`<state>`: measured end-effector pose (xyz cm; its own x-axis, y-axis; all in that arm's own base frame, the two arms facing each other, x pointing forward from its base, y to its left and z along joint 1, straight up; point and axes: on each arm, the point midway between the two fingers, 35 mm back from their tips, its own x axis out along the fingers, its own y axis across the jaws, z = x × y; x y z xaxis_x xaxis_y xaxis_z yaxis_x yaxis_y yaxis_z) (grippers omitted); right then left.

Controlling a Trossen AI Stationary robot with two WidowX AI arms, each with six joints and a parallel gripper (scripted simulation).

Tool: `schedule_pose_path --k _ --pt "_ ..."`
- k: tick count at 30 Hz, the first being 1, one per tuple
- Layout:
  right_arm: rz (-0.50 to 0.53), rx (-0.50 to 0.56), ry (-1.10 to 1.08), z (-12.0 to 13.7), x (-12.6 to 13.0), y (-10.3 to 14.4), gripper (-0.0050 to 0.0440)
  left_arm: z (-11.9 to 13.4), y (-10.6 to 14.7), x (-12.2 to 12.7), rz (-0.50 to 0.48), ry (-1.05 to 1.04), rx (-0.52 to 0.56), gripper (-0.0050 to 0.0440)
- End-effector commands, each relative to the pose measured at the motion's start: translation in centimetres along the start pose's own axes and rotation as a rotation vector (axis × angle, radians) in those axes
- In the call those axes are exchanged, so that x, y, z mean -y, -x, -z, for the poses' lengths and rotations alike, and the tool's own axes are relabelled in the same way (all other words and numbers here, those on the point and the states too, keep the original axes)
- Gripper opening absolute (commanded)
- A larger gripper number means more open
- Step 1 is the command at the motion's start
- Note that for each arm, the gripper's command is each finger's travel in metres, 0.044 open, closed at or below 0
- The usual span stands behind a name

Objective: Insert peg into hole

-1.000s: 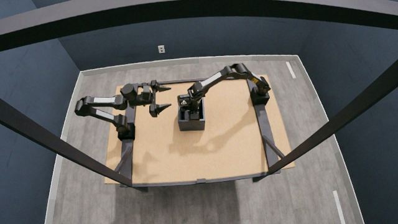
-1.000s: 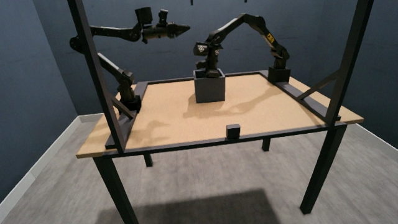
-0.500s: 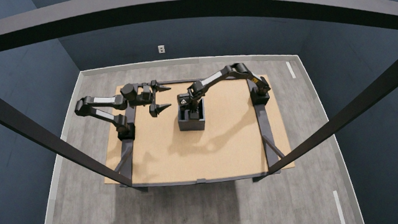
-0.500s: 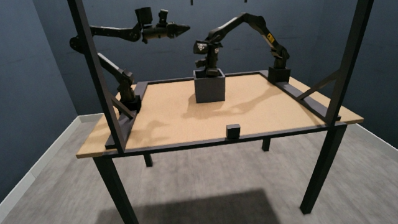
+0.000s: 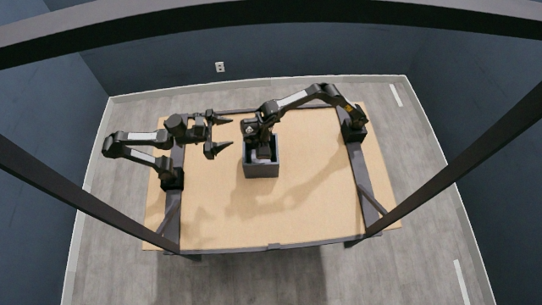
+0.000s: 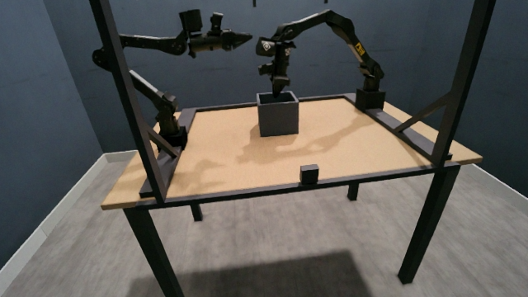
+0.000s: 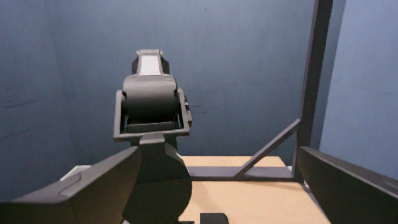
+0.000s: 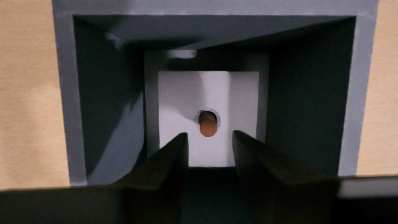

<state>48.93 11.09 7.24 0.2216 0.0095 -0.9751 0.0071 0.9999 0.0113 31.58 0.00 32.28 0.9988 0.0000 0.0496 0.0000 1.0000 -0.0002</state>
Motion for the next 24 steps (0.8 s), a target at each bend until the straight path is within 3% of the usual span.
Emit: schedule_pose_path --k 1,2,5,7,11,12,13,15,24 --pt "0.000 0.009 0.001 -0.3 0.0 0.8 0.0117 -0.5 0.2 -0.1 -0.001 0.003 0.014 0.0440" --pt "-0.003 0.019 0.000 -0.9 -0.1 2.7 0.0117 -0.5 0.2 -0.1 -0.001 0.003 0.014 0.0440" --pt "-0.002 0.015 0.000 -1.3 -0.1 3.9 0.0117 -0.5 0.2 -0.1 -0.001 0.003 0.014 0.0440" --pt "0.002 -0.001 0.001 -0.6 0.0 2.1 0.0117 -0.5 0.2 -0.1 -0.001 0.003 0.014 0.0440" --pt "-0.003 0.023 0.000 -0.2 0.1 3.1 0.0117 -0.5 0.2 -0.1 -0.001 0.003 0.014 0.0440" --pt "0.006 -0.015 0.002 0.0 0.1 1.5 0.0117 -0.5 0.2 -0.1 -0.001 0.003 0.014 0.0440" --pt "0.007 -0.020 0.002 0.2 0.1 1.5 0.0117 -0.5 0.2 -0.1 -0.001 0.003 0.014 0.0440" --pt "-0.002 0.023 -0.001 -0.3 0.3 3.5 0.0117 -0.5 0.2 -0.1 -0.001 0.003 0.014 0.0440" --pt "-0.018 0.077 -0.004 -0.7 0.7 4.6 0.0117 -0.5 0.2 -0.1 -0.001 0.003 0.014 0.0440"
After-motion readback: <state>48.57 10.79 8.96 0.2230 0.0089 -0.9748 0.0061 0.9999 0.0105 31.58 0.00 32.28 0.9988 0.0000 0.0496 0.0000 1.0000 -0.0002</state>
